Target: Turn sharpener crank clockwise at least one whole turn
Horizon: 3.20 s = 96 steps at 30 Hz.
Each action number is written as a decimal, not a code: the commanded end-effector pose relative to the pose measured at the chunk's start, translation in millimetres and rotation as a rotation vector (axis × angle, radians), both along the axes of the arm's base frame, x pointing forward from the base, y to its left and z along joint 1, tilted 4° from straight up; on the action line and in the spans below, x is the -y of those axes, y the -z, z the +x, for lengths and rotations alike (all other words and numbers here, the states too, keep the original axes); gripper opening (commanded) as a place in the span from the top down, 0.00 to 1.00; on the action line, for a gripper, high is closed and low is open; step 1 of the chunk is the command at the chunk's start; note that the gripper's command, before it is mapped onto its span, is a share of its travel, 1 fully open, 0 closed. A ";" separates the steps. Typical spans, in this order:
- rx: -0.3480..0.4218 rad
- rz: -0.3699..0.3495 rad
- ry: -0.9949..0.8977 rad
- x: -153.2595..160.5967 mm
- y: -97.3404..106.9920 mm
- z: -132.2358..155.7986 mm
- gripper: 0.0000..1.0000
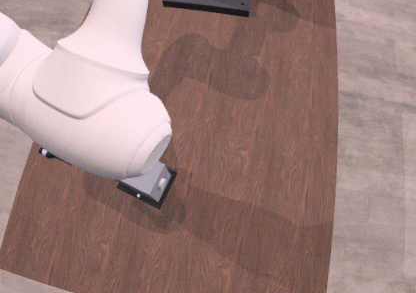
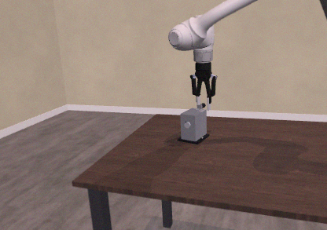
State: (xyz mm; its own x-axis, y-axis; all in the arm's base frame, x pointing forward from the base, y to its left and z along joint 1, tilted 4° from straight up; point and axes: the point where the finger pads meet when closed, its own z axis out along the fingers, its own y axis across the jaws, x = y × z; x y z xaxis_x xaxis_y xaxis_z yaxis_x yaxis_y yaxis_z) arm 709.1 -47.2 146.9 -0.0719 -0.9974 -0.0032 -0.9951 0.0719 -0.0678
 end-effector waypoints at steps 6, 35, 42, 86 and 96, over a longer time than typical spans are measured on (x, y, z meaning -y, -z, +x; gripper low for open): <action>-0.003 0.005 0.006 -3.0 1.1 0.0 0.68; -0.003 0.005 0.006 -3.0 -7.5 -0.6 0.68; -0.003 0.005 0.006 -2.9 -23.9 -1.7 0.68; -0.003 0.005 0.006 -2.8 -68.8 -4.6 1.00; -0.003 0.005 0.006 -2.8 -68.8 -4.6 1.00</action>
State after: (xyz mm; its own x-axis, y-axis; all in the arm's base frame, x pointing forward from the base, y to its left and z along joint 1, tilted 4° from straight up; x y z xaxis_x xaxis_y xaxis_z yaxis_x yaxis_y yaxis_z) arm 704.0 -46.5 212.8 -0.0711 -0.9975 -0.0038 -0.9955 0.0712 -0.0623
